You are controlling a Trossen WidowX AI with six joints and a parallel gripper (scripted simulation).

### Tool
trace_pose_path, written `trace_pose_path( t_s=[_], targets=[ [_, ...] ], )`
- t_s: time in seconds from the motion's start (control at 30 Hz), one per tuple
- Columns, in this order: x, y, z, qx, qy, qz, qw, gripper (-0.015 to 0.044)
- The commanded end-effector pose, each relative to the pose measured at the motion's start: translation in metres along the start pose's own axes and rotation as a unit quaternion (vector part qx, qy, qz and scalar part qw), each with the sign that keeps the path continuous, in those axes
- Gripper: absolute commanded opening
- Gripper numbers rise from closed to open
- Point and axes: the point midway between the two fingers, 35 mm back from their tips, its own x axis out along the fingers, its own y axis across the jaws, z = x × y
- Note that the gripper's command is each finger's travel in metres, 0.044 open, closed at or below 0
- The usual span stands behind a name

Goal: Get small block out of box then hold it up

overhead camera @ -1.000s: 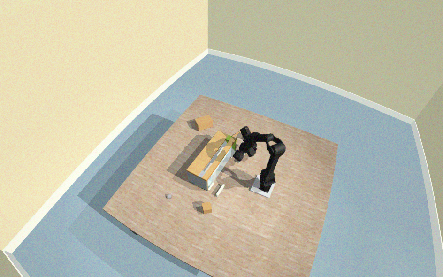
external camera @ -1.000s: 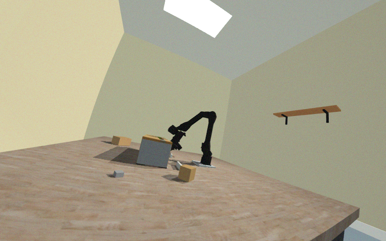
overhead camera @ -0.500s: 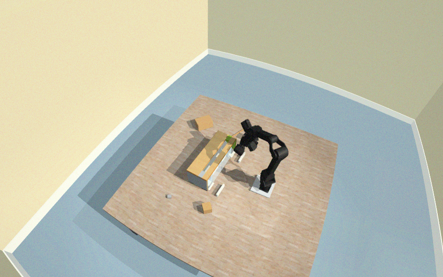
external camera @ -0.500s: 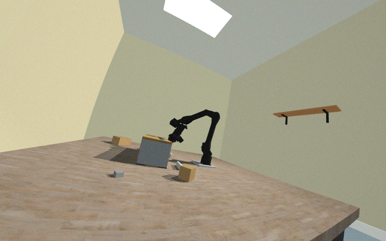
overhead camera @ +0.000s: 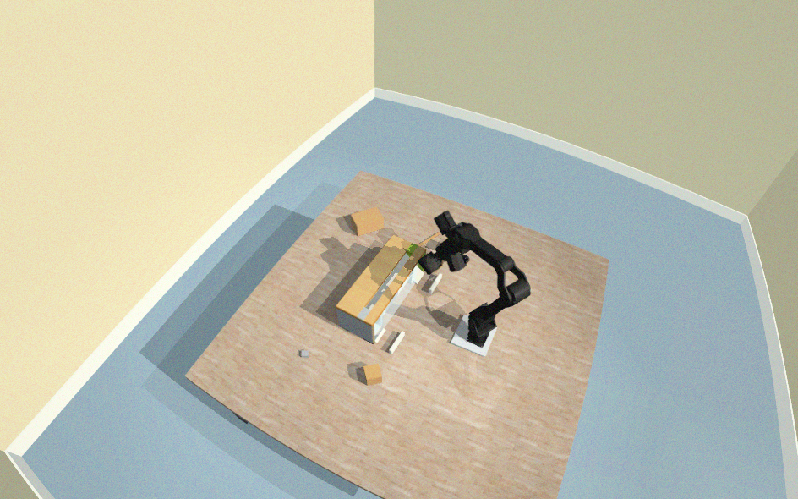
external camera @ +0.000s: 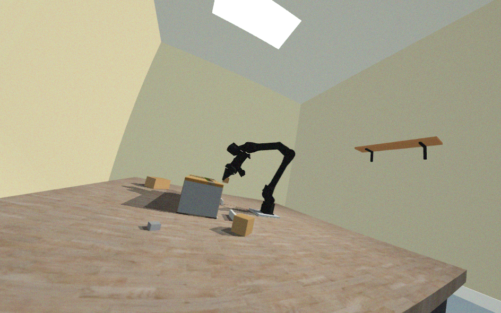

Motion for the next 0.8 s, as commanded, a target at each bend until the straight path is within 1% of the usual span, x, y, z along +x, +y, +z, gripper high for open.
trace_pose_path(
  t_s=[0.0, 0.1, 0.17, 0.77],
  targets=[
    [-0.02, -0.003, 0.0, 0.035, 0.012, 0.017, 0.999, 0.0],
    [-0.035, -0.005, 0.002, 0.066, 0.022, 0.029, 0.997, 0.0],
    [-0.039, -0.005, 0.003, 0.074, 0.025, 0.032, 0.996, 0.0],
    [-0.039, -0.005, 0.003, 0.074, 0.025, 0.032, 0.996, 0.0]
  ],
)
